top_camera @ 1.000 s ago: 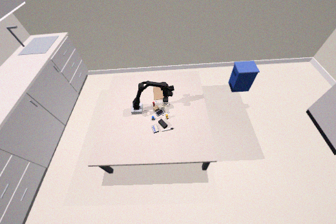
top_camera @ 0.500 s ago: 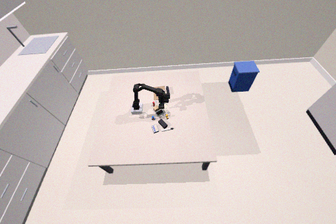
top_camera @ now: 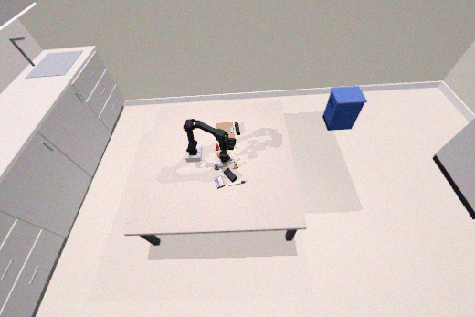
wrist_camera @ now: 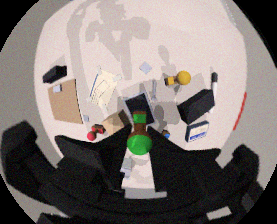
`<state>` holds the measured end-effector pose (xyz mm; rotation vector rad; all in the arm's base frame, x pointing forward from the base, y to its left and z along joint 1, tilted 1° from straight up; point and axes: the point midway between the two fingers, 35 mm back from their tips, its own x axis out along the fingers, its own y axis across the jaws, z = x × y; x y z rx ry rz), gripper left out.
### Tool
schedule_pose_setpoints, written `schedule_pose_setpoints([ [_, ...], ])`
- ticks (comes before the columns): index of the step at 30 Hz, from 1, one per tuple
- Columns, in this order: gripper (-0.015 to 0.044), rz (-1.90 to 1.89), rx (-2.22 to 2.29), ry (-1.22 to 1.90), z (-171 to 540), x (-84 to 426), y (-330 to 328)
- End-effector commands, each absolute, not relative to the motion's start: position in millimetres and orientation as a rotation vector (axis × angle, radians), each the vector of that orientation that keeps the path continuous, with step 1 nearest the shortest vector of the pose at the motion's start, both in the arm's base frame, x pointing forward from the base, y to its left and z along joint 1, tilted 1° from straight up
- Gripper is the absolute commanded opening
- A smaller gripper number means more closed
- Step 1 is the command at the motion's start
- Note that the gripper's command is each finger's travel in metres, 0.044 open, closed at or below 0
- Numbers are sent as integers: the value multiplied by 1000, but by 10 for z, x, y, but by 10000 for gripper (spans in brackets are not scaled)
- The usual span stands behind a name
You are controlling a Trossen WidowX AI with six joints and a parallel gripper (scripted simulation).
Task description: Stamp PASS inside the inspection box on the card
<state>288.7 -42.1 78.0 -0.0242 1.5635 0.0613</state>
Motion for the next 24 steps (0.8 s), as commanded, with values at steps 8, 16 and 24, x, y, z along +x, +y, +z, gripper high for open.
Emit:
schedule_pose_setpoints([
  [8, 0, 61, -30, 1562, 713, 2883, -435],
  [16, 0, 61, -29, 1562, 659, 2887, -436],
  [24, 0, 60, -28, 1562, 606, 2889, -437],
])
